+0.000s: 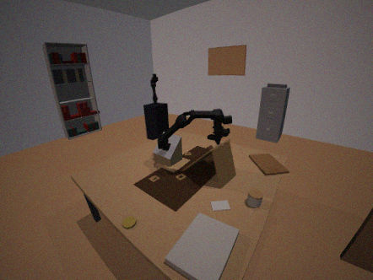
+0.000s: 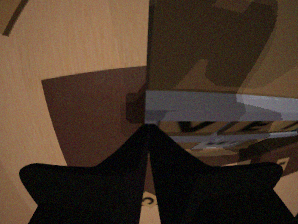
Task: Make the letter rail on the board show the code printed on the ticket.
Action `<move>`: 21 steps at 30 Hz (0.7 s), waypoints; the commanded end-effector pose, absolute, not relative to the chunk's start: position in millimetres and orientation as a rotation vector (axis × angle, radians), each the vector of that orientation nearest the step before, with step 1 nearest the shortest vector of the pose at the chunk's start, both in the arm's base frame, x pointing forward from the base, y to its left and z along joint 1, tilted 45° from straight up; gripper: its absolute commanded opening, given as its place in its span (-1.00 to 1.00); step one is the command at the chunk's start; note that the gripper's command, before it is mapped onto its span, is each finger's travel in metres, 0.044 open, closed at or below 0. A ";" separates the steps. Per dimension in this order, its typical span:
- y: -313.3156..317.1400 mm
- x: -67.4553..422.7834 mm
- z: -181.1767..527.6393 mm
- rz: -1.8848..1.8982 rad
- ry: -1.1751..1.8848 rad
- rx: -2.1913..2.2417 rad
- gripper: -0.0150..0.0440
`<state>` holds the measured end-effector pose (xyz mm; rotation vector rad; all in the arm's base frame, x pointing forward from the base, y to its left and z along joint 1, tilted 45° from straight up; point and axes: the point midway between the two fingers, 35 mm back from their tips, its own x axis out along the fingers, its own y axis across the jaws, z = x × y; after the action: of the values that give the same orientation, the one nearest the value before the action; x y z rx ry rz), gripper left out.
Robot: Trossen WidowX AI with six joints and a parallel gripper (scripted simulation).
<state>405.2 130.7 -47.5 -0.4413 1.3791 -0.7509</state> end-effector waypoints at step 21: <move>126.7 405.6 -45.9 -0.750 1.376 -0.446 -0.49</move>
<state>406.6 128.4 -46.7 -0.4382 1.3762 -0.7500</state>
